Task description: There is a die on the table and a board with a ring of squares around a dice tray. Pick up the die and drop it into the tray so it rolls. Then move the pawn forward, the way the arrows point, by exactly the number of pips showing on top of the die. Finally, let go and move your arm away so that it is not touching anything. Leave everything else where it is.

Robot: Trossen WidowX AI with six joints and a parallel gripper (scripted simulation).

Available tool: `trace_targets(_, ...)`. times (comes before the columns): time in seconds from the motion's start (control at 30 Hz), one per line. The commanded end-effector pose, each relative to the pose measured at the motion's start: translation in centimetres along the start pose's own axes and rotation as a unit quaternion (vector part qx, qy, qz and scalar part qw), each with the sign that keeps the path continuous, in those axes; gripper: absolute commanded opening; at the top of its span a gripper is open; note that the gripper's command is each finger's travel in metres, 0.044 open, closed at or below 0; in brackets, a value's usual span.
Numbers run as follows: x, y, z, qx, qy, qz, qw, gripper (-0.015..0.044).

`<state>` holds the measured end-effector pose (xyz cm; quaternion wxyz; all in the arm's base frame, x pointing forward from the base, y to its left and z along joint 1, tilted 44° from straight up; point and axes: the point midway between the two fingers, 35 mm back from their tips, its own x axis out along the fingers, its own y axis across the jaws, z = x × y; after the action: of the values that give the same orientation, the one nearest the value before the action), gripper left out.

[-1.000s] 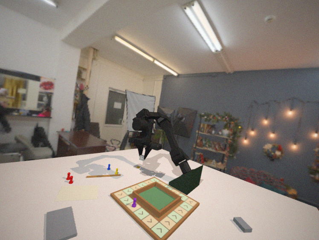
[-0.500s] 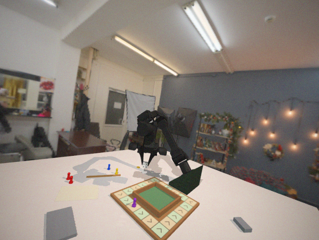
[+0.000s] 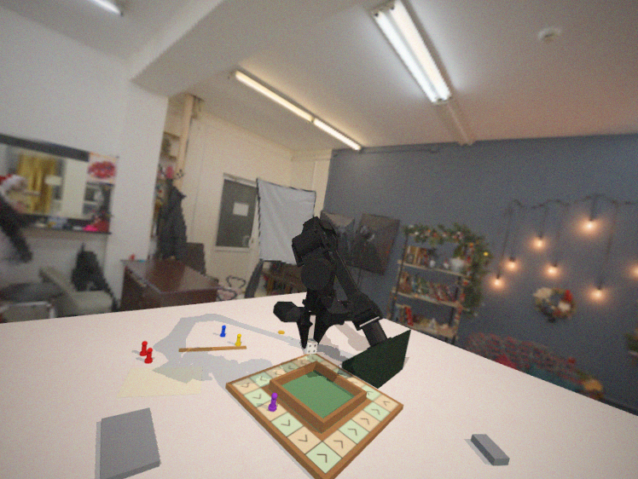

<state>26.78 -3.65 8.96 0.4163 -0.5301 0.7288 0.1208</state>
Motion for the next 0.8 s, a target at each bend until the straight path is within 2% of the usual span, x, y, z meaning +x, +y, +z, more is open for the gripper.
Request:
trace_targets(0.0,0.5,0.5,1.7,-0.062,0.001,0.004,0.998,0.0000)
trace_targets(0.2,1.3,1.4,4.3,-0.161,0.006,0.007,0.987,0.0000)
trace_targets(0.4,1.4,1.6,4.5,-0.172,0.005,0.009,0.985,0.0000)
trace_targets(0.77,2.6,2.5,4.3,-0.167,-0.145,0.089,0.971,0.0000)
